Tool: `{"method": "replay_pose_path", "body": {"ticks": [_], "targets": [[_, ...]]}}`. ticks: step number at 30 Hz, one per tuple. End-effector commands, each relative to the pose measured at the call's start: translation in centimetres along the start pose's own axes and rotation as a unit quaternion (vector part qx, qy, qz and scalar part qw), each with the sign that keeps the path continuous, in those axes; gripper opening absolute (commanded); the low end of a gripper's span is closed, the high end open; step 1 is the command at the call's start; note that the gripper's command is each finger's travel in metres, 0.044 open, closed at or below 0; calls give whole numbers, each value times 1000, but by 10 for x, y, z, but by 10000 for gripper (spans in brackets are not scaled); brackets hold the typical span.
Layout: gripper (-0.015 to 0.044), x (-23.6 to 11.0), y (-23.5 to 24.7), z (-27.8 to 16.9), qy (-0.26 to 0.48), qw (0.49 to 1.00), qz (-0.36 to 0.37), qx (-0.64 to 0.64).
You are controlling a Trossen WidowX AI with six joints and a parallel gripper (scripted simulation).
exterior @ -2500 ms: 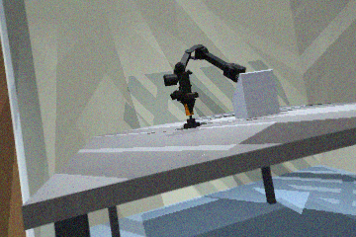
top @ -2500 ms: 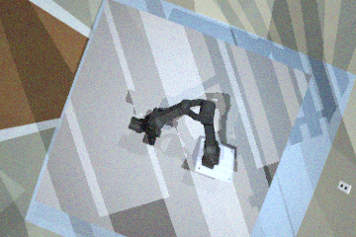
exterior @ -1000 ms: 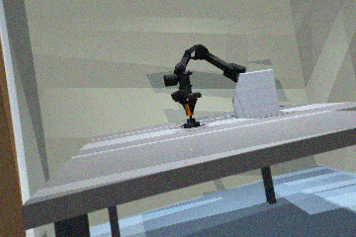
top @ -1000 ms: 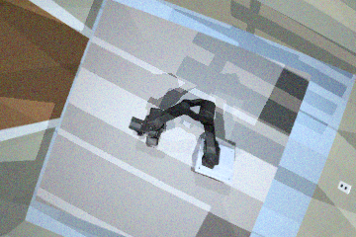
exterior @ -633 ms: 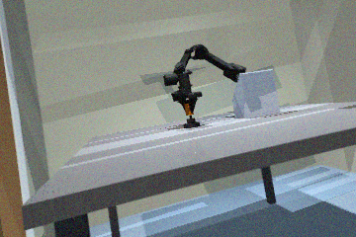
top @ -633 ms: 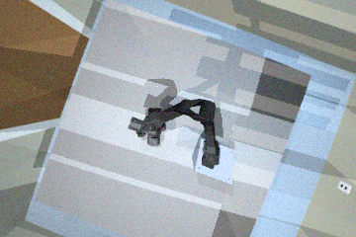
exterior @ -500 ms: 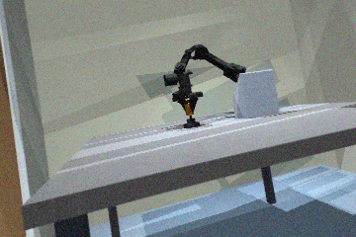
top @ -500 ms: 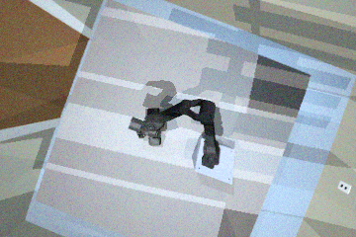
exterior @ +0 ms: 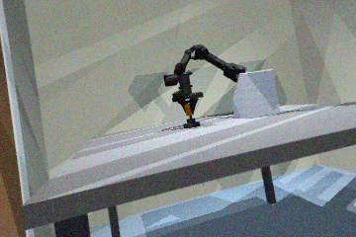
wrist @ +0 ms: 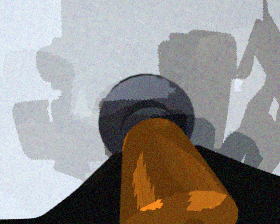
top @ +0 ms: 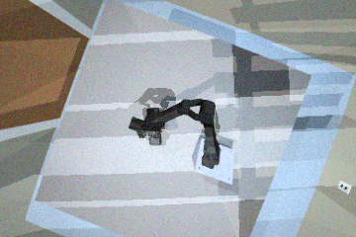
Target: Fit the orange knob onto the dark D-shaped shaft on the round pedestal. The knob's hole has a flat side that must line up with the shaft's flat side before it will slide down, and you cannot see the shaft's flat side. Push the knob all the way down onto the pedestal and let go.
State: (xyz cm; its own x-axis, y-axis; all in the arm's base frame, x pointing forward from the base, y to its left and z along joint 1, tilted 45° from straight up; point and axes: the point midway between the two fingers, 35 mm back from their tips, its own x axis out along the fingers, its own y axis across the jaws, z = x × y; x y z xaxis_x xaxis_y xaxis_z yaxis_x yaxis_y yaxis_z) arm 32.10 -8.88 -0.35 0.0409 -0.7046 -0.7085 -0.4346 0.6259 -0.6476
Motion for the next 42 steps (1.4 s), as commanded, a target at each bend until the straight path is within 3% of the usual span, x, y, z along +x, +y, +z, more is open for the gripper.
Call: {"method": "replay_pose_path", "body": {"ticks": [1, 10, 18, 37, 42], "targets": [[0, 0, 0, 0, 0, 1000, -1, -1], [0, -4, 0, 0, 0, 1000, -1, -6], [0, -2, 0, 0, 0, 994, -1, -106], [0, -4, -1, 1, 0, 994, -1, -106], [0, -4, -1, 1, 0, 986, -1, -168]]}}
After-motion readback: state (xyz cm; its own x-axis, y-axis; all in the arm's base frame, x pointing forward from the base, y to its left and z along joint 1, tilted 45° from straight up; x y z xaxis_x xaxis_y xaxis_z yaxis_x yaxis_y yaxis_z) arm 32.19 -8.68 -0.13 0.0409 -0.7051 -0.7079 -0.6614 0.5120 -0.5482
